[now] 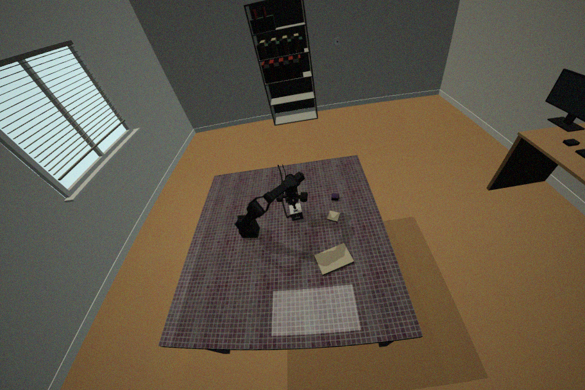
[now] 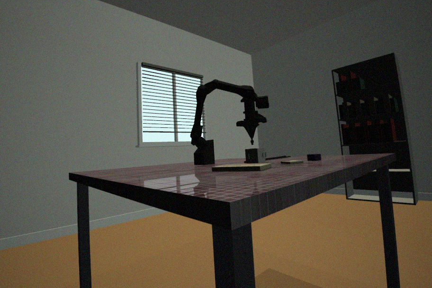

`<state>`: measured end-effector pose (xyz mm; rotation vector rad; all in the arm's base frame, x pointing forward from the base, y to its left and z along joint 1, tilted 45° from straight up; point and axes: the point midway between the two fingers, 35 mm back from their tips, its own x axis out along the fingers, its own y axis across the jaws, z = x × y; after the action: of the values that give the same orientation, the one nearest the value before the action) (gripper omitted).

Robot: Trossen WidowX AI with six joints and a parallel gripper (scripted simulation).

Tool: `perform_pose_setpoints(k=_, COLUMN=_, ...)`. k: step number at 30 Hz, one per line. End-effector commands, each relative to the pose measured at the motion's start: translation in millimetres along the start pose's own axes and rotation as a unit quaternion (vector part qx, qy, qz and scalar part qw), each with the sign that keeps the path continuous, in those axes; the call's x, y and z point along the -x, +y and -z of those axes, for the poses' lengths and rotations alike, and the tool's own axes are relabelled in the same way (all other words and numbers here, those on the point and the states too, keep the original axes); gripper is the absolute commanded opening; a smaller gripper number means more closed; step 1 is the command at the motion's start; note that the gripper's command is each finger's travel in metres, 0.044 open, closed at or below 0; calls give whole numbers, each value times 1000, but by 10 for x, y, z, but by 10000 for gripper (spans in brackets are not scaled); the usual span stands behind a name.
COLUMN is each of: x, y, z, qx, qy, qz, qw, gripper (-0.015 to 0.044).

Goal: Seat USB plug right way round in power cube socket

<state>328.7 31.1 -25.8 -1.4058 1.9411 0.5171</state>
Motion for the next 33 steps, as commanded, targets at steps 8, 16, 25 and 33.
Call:
perform_pose_setpoints(k=8, x=-2, y=2, z=2, qx=-143, qy=0, qz=0, qw=990, gripper=0)
perform_pose_setpoints(k=16, x=-2, y=2, z=2, qx=-246, qy=0, qz=0, qw=969, gripper=0)
perform_pose_setpoints(k=25, x=-2, y=2, z=2, qx=-358, qy=0, qz=0, qw=934, gripper=0)
perform_pose_setpoints(k=33, x=-2, y=2, z=2, qx=-454, qy=0, qz=0, qw=891, gripper=0)
